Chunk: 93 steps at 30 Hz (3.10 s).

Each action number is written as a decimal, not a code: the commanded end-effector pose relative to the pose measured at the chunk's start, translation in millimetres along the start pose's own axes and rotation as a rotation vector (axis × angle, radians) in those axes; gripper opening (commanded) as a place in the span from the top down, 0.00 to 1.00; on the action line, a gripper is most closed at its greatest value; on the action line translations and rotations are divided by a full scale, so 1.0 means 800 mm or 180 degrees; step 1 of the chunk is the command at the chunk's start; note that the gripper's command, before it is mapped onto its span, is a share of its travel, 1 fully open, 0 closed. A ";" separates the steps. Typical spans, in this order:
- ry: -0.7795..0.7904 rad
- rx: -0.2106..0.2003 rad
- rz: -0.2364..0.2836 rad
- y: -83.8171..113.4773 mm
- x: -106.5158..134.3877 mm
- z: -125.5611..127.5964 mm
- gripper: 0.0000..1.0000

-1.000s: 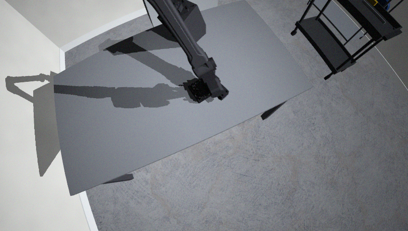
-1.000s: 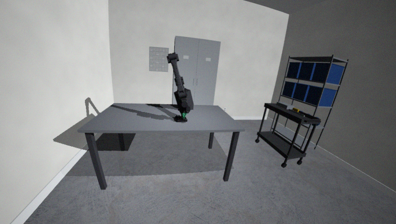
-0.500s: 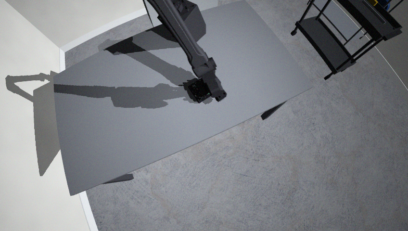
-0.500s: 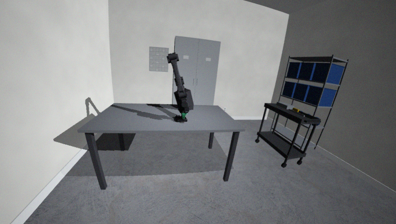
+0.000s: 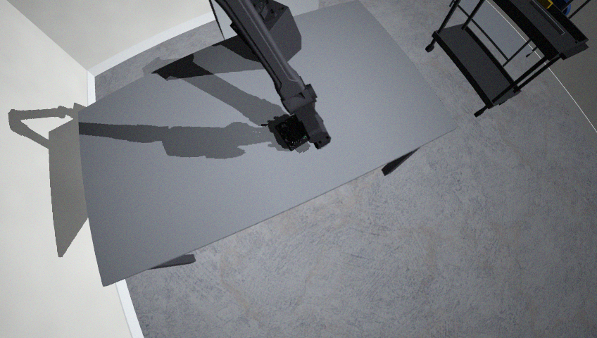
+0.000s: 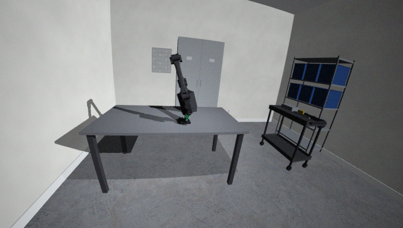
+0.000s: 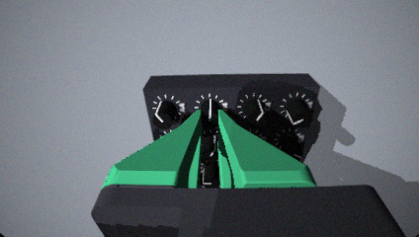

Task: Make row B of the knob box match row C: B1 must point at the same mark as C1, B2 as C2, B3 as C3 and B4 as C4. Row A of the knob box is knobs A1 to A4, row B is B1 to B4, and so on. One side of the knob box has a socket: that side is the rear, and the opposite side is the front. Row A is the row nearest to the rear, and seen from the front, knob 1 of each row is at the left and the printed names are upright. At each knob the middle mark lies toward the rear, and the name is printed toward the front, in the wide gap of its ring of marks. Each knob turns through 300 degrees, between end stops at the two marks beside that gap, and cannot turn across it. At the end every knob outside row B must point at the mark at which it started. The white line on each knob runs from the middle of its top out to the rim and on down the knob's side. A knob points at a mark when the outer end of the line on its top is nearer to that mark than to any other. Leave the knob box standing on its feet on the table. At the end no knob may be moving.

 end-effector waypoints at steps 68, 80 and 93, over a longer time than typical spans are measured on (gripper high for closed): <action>-0.0036 0.0034 -0.0030 0.054 -0.004 0.002 0.81; -0.0036 0.0034 -0.0030 0.054 -0.004 0.002 0.81; -0.0036 0.0034 -0.0030 0.054 -0.004 0.002 0.81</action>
Point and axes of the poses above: the point where the finger pads meet when closed, its own y axis back along the fingers, its own z axis across the jaws, x = y × z, the point moved 4 cm from there along y, back along the fingers, and after that the axes turned 7 degrees about -y, right-handed, at the moved point
